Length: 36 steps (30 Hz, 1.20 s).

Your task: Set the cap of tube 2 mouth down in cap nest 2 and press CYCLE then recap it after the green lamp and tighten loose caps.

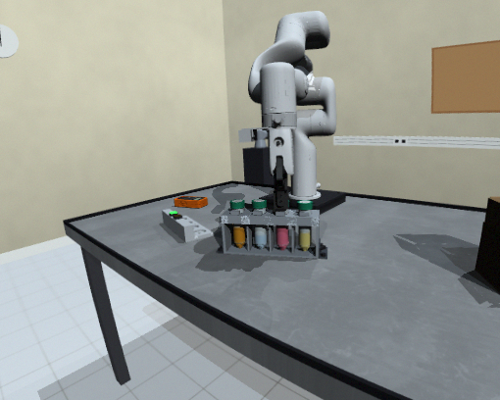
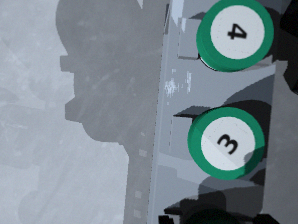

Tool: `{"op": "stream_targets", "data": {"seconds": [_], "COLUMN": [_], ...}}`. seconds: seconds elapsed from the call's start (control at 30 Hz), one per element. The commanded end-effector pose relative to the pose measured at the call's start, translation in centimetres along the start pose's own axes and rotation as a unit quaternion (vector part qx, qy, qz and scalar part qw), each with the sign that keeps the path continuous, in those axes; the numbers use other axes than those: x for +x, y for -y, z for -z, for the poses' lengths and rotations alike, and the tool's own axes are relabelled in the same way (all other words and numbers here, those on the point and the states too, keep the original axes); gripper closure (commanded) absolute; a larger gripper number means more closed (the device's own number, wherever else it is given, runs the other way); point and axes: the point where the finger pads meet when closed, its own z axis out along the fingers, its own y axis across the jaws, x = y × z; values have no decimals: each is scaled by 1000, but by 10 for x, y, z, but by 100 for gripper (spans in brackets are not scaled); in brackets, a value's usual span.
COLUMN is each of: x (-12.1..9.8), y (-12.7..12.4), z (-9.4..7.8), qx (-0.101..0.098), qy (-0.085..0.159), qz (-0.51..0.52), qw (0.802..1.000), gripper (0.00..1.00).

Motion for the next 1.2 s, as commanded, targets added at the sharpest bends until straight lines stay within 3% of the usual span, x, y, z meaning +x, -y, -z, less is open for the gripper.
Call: {"op": "stream_targets", "data": {"seconds": [0.0, 0.2, 0.47, 0.73, 0.77, 1.17], "x": [0, 0, 0, 0, 0, 0], "y": [2, 2, 2, 2, 2, 2], "z": [2, 2, 2, 2, 2, 2], "qx": [3, 3, 3, 3, 3, 3], "qy": [-1, -1, -1, -1, -1, -1], "qz": [111, 190, 333, 333, 333, 333], "qw": [994, 982, 943, 943, 943, 943], "gripper": [54, 54, 54, 54, 100, 100]}}
